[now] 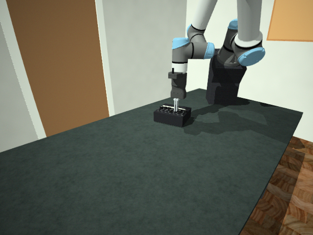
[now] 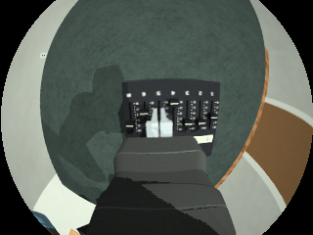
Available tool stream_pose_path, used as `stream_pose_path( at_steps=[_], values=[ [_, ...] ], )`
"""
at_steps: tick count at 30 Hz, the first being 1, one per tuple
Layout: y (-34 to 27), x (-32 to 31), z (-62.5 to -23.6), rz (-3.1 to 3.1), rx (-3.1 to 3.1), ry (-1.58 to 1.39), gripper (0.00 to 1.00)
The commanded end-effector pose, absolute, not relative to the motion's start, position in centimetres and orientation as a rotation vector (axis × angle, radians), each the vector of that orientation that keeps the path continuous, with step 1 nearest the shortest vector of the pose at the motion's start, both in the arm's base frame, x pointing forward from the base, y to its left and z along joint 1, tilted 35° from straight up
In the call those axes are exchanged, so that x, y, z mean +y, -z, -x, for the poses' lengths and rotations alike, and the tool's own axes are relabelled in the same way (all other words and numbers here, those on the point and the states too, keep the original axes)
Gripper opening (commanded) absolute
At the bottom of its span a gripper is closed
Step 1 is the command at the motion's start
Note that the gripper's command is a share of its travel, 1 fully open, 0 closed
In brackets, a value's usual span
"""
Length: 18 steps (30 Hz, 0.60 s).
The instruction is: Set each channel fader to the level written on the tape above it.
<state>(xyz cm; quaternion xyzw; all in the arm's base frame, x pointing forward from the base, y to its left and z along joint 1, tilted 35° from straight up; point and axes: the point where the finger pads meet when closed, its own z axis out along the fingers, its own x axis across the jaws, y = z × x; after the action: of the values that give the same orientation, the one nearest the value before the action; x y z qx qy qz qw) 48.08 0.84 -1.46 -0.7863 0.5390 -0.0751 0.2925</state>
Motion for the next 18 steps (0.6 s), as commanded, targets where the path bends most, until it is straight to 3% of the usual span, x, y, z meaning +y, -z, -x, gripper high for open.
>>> stream_pose_path(
  at_steps=[1,18],
  values=[
    [1.3,0.9,-48.3,2.095,1.436,0.202,0.00],
    [0.1,0.4,-47.8,2.095,1.436,0.202,0.00]
  ],
)
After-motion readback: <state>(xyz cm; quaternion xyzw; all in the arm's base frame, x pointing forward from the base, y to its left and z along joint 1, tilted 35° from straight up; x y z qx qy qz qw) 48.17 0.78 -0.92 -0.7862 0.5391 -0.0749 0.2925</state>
